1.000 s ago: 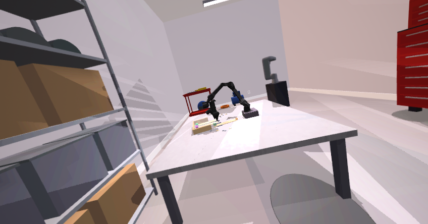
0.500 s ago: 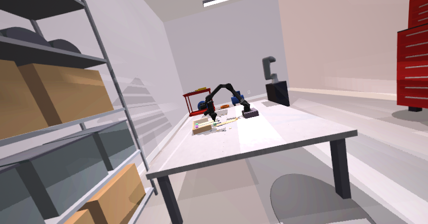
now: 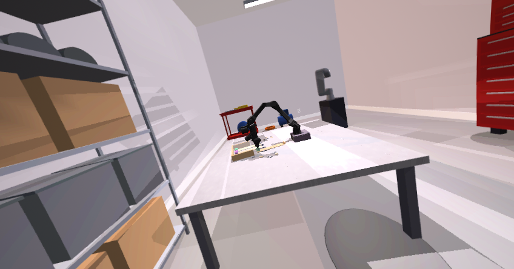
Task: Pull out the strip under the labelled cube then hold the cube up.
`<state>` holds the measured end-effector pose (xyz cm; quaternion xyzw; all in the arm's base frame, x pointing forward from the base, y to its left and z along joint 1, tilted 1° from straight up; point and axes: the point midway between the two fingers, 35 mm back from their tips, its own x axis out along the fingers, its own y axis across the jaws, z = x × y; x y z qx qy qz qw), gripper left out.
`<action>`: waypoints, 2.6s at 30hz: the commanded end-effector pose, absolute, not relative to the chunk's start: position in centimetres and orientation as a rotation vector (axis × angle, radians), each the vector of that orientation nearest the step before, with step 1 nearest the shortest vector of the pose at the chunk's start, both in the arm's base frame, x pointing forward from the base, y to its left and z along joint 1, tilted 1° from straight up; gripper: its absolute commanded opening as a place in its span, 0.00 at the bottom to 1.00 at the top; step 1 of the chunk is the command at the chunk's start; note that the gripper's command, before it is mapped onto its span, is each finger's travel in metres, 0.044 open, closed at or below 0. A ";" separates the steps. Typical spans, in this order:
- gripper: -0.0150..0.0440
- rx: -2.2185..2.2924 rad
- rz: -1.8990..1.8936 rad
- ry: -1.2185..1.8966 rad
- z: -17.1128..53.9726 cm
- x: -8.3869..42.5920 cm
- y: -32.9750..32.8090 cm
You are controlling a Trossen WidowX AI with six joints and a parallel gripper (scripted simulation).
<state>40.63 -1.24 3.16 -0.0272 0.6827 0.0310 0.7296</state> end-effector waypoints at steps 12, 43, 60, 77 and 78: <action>0.68 -0.064 0.070 1.511 0.6 40.5 -1.2; 0.25 -0.063 0.070 1.514 3.5 36.5 -1.1; 0.25 -0.063 0.071 1.519 4.5 32.0 -1.0; 0.25 -0.064 0.071 1.520 7.9 30.2 -1.0; 0.25 -0.064 0.071 1.520 7.9 30.2 -1.0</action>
